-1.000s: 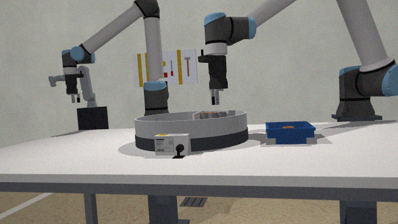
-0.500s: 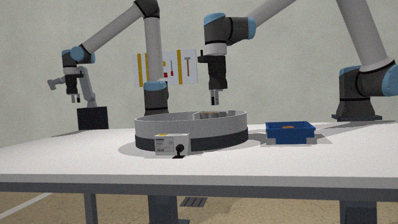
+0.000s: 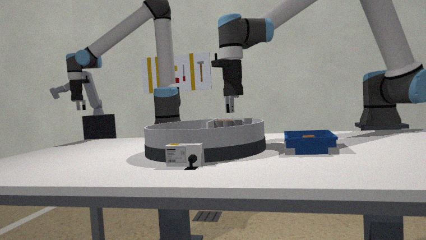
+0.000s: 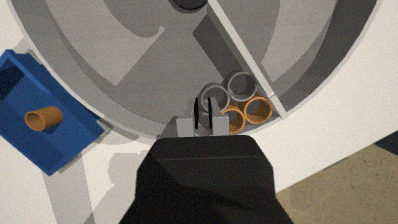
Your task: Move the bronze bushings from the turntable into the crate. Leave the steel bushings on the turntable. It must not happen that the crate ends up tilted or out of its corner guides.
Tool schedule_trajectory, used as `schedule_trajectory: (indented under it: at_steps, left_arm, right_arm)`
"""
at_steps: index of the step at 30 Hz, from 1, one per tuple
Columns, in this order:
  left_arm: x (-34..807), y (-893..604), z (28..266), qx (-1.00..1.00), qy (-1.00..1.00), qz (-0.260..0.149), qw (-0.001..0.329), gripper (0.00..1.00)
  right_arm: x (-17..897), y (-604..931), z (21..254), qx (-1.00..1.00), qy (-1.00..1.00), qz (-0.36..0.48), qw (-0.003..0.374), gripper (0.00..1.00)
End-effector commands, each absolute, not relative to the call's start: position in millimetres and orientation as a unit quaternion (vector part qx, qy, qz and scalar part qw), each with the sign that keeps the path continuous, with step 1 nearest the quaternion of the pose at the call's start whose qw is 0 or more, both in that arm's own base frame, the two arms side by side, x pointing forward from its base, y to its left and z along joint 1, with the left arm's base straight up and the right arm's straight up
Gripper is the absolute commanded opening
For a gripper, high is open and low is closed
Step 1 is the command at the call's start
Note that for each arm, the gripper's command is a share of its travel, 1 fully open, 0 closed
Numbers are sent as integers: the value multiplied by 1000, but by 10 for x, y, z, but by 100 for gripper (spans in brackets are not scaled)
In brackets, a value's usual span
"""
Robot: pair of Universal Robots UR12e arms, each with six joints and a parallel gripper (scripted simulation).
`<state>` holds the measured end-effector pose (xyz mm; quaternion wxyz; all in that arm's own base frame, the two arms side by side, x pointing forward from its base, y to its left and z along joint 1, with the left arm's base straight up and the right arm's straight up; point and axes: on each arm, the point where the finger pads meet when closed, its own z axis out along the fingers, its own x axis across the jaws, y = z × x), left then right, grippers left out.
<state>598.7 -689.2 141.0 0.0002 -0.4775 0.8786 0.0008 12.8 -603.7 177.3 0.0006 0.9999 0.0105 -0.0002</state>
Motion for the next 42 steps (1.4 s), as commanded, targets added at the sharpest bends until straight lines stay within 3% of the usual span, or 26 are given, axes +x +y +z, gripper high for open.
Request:
schedule_trajectory:
  at_steps: [1, 6, 15, 42]
  left_arm:
    - [5981, -6928, 1454, -476, 879, -2, 0, 36]
    - [5980, -6927, 1449, -476, 879, -2, 0, 36]
    - [5963, -6906, 1194, -476, 879, 1, 0, 36]
    - [5977, -6927, 1232, -476, 879, -1, 0, 36]
  right_arm:
    - [135, -6039, 1770, 1000, 11, 0, 0, 100]
    - [135, -6039, 1770, 1000, 11, 0, 0, 100]
    - [135, -6039, 1770, 1000, 11, 0, 0, 100]
    - [135, -6039, 1770, 1000, 11, 0, 0, 100]
